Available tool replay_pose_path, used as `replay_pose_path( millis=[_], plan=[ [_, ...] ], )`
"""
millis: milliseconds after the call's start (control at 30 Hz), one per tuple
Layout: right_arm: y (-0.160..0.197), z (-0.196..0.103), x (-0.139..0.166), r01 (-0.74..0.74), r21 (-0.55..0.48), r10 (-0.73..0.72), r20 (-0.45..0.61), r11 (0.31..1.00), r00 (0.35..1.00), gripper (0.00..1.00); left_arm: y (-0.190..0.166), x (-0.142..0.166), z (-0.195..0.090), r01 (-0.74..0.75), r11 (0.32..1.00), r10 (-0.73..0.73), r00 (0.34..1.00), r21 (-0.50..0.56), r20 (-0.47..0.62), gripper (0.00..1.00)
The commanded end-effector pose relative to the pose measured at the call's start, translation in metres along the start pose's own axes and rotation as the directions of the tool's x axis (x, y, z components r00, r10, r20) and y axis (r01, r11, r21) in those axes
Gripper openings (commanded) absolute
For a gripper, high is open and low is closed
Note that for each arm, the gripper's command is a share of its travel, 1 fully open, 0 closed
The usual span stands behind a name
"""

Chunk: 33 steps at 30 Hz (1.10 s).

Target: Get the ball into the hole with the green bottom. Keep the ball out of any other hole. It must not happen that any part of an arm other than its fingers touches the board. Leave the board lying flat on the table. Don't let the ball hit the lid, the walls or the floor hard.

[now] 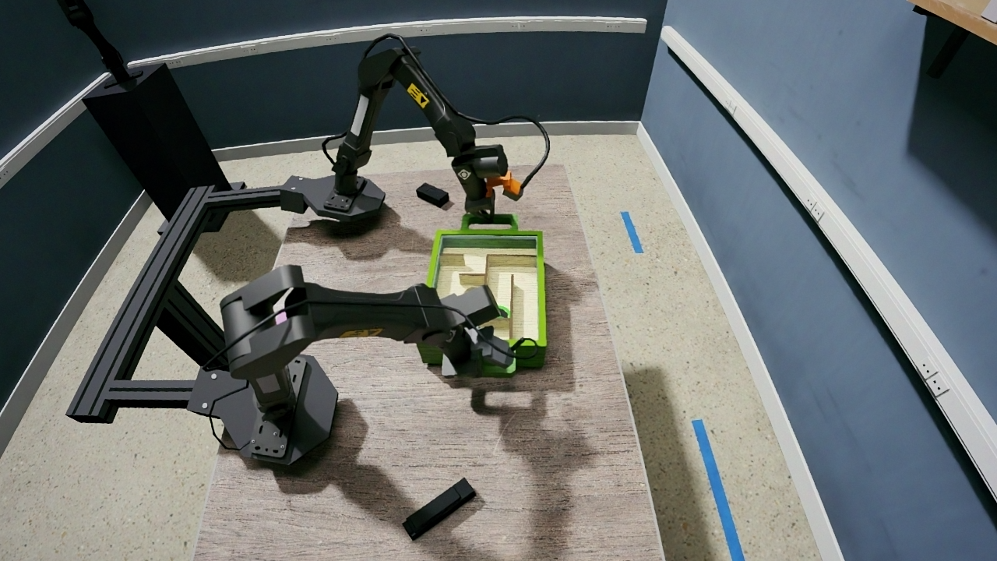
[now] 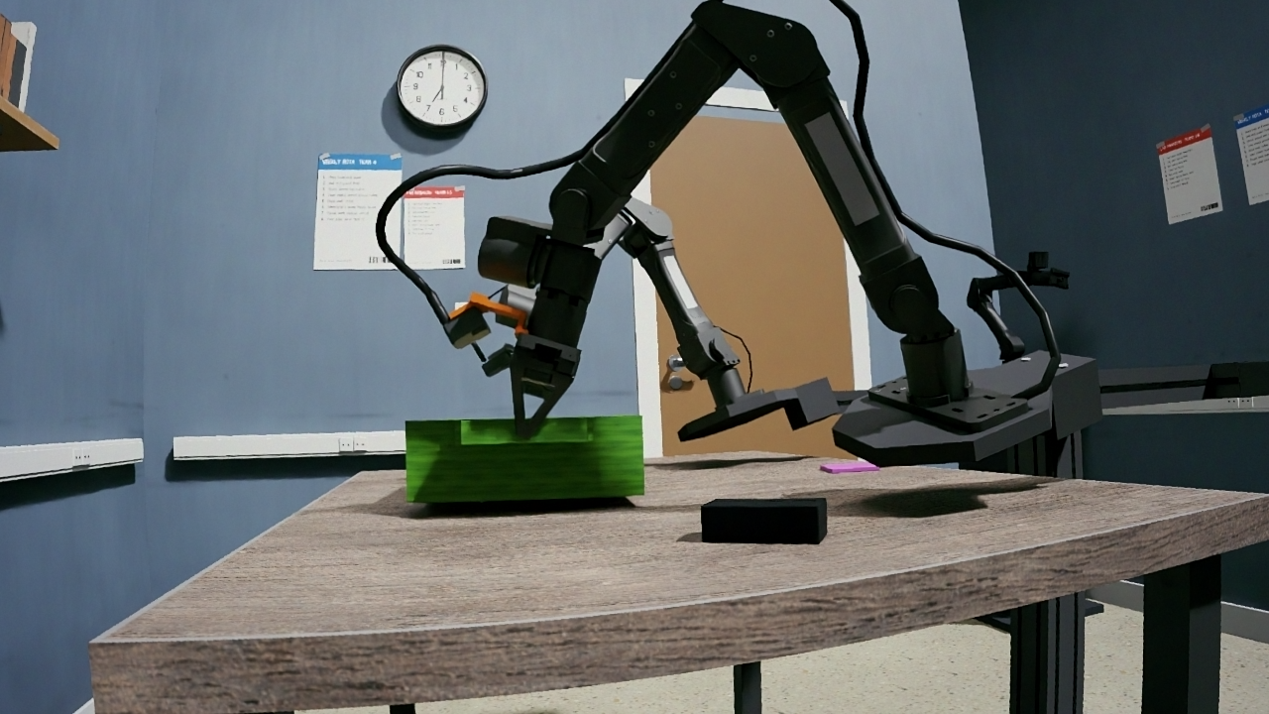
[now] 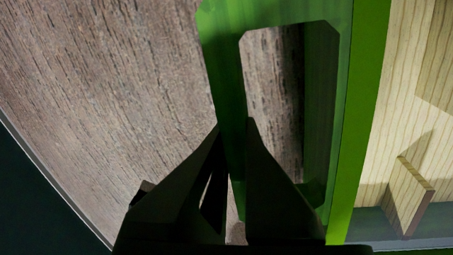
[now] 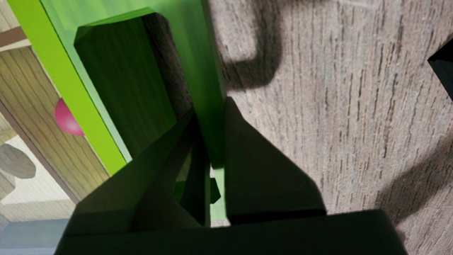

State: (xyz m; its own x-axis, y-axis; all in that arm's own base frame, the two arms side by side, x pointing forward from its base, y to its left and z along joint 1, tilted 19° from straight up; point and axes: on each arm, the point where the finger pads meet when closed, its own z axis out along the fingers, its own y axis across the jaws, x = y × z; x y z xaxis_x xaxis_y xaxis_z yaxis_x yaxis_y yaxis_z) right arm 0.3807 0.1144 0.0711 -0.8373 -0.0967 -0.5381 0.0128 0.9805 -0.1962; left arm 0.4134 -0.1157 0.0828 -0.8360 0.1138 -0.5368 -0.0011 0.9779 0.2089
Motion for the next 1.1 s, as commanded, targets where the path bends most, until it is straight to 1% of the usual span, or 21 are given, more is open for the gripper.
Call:
replay_pose_path(
  millis=[0, 133, 167, 200, 267, 300, 333, 400, 467, 500, 533, 567, 600, 633, 667, 733, 833, 867, 900, 967, 1067],
  plan=[
    [0.007, -0.027, -0.037, -0.022, -0.01, 0.024, 0.156, 1.0, 0.987, 0.0, -0.008, -0.035, -0.027, 0.005, 0.999, -0.011, 0.988, 0.037, 0.151, 0.0],
    [0.008, -0.034, -0.042, -0.022, 0.003, 0.021, 0.142, 1.0, 0.99, 0.0, 0.003, -0.055, -0.03, 0.044, 0.997, -0.053, 0.985, 0.06, 0.163, 0.0],
    [0.006, -0.032, -0.032, -0.012, 0.003, 0.012, 0.086, 1.0, 0.996, 0.0, 0.004, -0.044, -0.029, 0.029, 0.999, -0.034, 0.994, 0.044, 0.106, 0.0],
    [0.009, -0.035, -0.045, -0.019, -0.011, 0.021, 0.138, 1.0, 0.99, 0.0, -0.001, -0.049, -0.03, 0.03, 0.998, -0.036, 0.989, 0.046, 0.144, 0.0],
    [0.009, -0.035, -0.045, -0.019, -0.011, 0.021, 0.138, 1.0, 0.99, 0.0, -0.001, -0.049, -0.03, 0.03, 0.998, -0.036, 0.989, 0.046, 0.144, 0.0],
    [0.005, -0.026, -0.025, 0.004, 0.05, -0.006, 0.041, 0.999, 0.999, 0.0, -0.001, -0.046, -0.023, 0.035, 0.996, -0.045, 0.993, 0.084, 0.11, 0.0],
    [0.017, -0.022, -0.029, 0.009, -0.022, -0.008, 0.046, 1.0, 0.999, 0.0, -0.006, -0.027, -0.015, -0.001, 1.0, 0.0, 0.999, 0.024, 0.037, 0.0],
    [0.01, -0.026, -0.028, 0.004, 0.015, -0.004, 0.027, 1.0, 1.0, 0.0, 0.004, -0.036, -0.017, 0.032, 0.999, -0.033, 0.999, 0.043, 0.041, 0.0],
    [0.003, -0.021, -0.038, -0.028, -0.027, 0.028, 0.026, 0.999, 0.999, 0.0, -0.002, -0.032, -0.024, 0.011, 1.0, -0.011, 1.0, 0.009, 0.019, 0.0],
    [0.0, -0.023, -0.037, -0.02, -0.002, 0.02, 0.021, 1.0, 1.0, 0.0, -0.006, -0.038, -0.025, 0.011, 0.999, -0.012, 0.999, 0.03, 0.035, 0.0],
    [0.008, -0.031, -0.048, -0.022, -0.01, 0.023, 0.086, 1.0, 0.996, 0.0, -0.008, -0.05, -0.031, 0.015, 0.999, -0.019, 0.995, 0.048, 0.094, 0.0],
    [0.008, -0.027, -0.057, -0.045, -0.064, 0.052, 0.114, 0.997, 0.992, 0.0, -0.001, -0.045, -0.035, 0.026, 1.0, -0.026, 0.997, 0.004, 0.077, 0.0],
    [0.007, -0.025, -0.057, -0.047, -0.071, 0.055, 0.103, 0.996, 0.993, 0.0, 0.0, -0.045, -0.037, 0.025, 1.0, -0.025, 0.997, -0.005, 0.069, 0.0],
    [0.004, -0.012, -0.033, -0.031, -0.063, 0.035, 0.061, 0.998, 0.998, 0.0, -0.001, -0.045, -0.039, 0.025, 1.0, -0.024, 0.997, -0.012, 0.073, 0.0],
    [0.005, -0.023, -0.044, -0.038, -0.04, 0.042, 0.093, 0.998, 0.995, 0.0, -0.006, -0.053, -0.038, 0.024, 0.999, -0.027, 0.994, 0.023, 0.107, 0.0],
    [0.007, -0.015, -0.038, -0.035, -0.07, 0.042, 0.111, 0.997, 0.993, 0.0, -0.005, -0.057, -0.041, 0.037, 0.999, -0.037, 0.989, 0.001, 0.143, 0.0],
    [0.008, -0.018, -0.032, -0.013, -0.036, 0.017, 0.087, 0.999, 0.996, 0.0, -0.008, -0.055, -0.042, 0.023, 0.999, -0.026, 0.991, 0.023, 0.13, 0.0],
    [0.005, -0.02, -0.034, -0.023, -0.012, 0.024, 0.119, 1.0, 0.993, 0.0, -0.01, -0.034, -0.024, 0.005, 1.0, -0.008, 0.993, 0.027, 0.118, 0.0],
    [0.005, -0.023, -0.03, -0.016, 0.007, 0.015, 0.12, 1.0, 0.993, 0.0, -0.015, -0.033, -0.023, 0.001, 0.998, -0.009, 0.992, 0.063, 0.129, 0.0],
    [0.007, -0.022, -0.03, -0.018, -0.009, 0.02, 0.14, 1.0, 0.99, 0.0, -0.009, -0.03, -0.024, 0.004, 1.0, -0.008, 0.991, 0.03, 0.136, 0.0],
    [0.008, -0.032, -0.041, -0.028, -0.007, 0.029, 0.149, 1.0, 0.988, 0.0, -0.008, -0.037, -0.027, 0.01, 0.998, -0.018, 0.99, 0.054, 0.139, 0.0]
  ],
)
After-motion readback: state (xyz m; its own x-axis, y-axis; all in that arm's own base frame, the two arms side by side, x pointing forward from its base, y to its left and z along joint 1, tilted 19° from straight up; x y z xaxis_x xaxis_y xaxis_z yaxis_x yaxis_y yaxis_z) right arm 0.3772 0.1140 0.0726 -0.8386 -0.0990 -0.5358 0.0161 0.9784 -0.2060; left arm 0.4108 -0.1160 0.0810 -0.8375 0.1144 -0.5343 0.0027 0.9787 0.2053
